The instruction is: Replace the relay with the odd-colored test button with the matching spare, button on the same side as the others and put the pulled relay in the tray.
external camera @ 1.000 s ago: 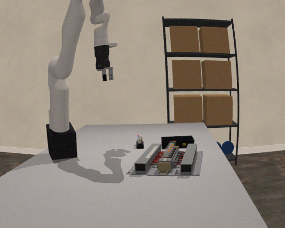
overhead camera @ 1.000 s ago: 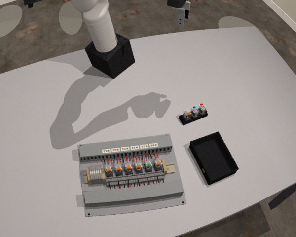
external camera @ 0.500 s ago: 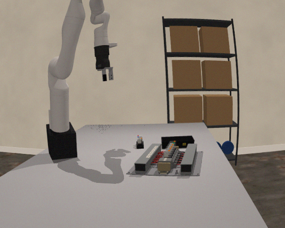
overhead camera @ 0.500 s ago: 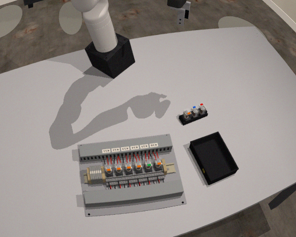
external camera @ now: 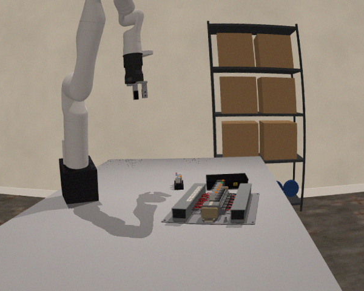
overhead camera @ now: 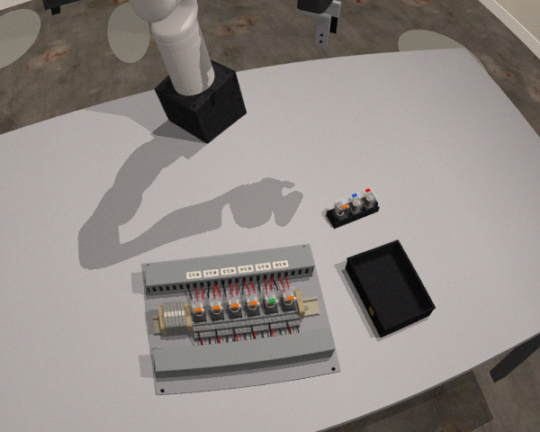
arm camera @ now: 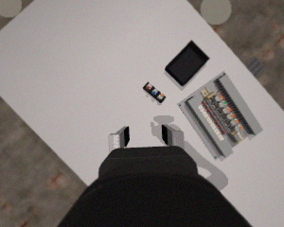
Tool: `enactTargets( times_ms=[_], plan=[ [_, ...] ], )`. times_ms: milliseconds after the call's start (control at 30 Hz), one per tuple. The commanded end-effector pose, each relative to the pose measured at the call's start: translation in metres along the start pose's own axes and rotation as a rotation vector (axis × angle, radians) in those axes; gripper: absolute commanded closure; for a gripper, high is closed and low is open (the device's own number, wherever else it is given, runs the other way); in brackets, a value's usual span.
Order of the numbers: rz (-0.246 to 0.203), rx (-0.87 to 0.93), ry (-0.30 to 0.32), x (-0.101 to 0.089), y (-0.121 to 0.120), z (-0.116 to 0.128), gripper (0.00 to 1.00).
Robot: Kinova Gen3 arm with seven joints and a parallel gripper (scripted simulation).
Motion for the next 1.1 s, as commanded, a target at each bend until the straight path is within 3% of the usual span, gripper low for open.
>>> enactTargets(
  times_ms=[0, 1067],
  plan=[
    [-0.003, 0.023, 0.016, -0.010, 0.014, -0.002, 0.00],
    [-0.002, 0.018, 0.013, -0.054, 0.101, 0.007, 0.00]
  ],
)
Point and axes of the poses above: the point where the finger pads meet when closed, its own x axis out along the fingers, its own y axis across the jaws, z = x × y, the point moved 4 cm from there along -x, back along the fingers, and after that the axes turned 3 degrees about x, right-handed, at the moved point
